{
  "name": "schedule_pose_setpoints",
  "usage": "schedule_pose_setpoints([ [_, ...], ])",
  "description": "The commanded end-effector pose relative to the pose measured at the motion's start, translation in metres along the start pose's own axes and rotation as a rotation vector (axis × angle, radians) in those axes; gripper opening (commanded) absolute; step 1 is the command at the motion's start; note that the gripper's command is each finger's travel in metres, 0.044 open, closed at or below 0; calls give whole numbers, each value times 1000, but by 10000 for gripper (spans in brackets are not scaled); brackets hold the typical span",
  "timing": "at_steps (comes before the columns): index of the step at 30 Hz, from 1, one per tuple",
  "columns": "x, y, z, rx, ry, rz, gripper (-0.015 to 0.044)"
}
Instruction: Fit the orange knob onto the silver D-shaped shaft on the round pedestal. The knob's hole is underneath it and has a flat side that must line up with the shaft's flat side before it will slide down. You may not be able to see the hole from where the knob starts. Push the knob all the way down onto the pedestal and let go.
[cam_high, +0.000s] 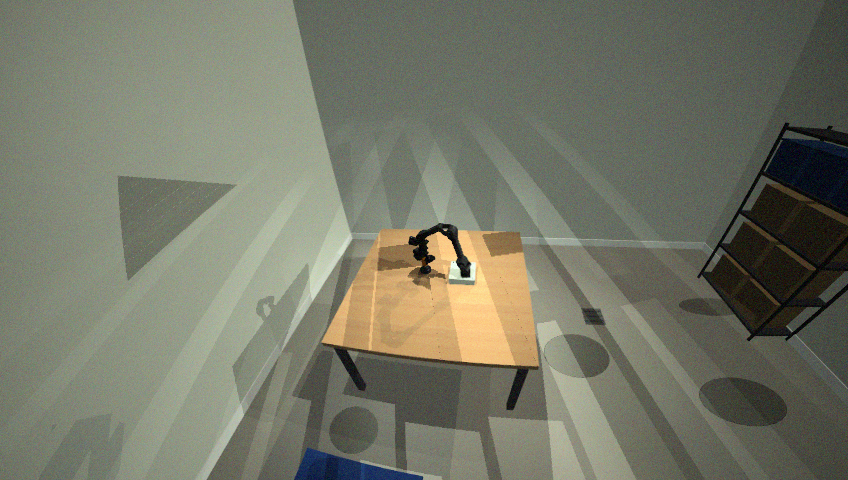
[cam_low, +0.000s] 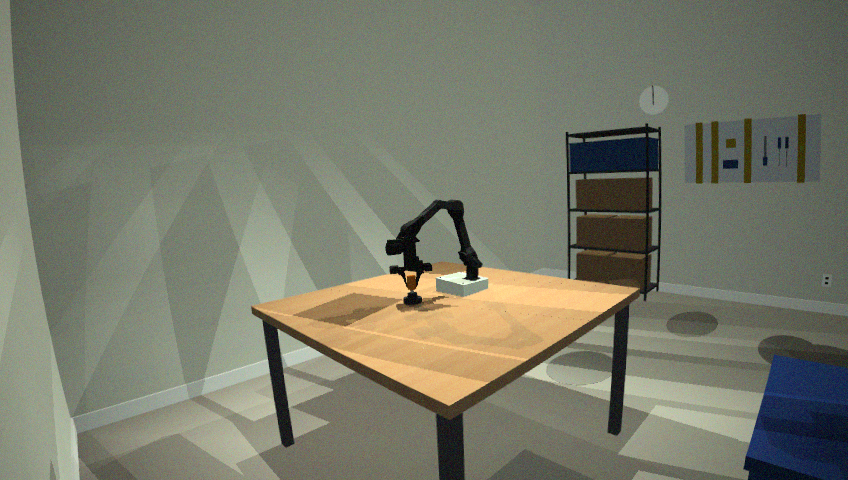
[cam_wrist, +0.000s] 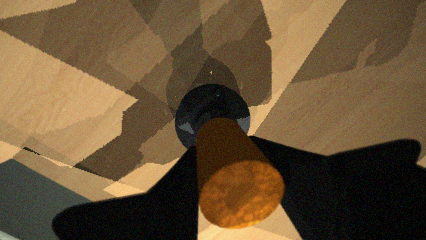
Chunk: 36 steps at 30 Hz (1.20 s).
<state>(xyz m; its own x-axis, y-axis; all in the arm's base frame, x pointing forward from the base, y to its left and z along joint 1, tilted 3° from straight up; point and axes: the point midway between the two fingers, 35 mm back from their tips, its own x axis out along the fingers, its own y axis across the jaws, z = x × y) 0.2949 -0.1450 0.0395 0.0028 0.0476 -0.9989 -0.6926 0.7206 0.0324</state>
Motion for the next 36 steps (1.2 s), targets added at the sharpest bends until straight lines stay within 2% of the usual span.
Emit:
schedule_pose_setpoints([
  [1, -2, -1, 0, -6, 3, -5, 0],
  [7, -5, -2, 0, -32, 3, -5, 0],
  [13, -4, -2, 0, -215, 4, -4, 0],
  [36, -2, -2, 0, -215, 4, -4, 0],
])
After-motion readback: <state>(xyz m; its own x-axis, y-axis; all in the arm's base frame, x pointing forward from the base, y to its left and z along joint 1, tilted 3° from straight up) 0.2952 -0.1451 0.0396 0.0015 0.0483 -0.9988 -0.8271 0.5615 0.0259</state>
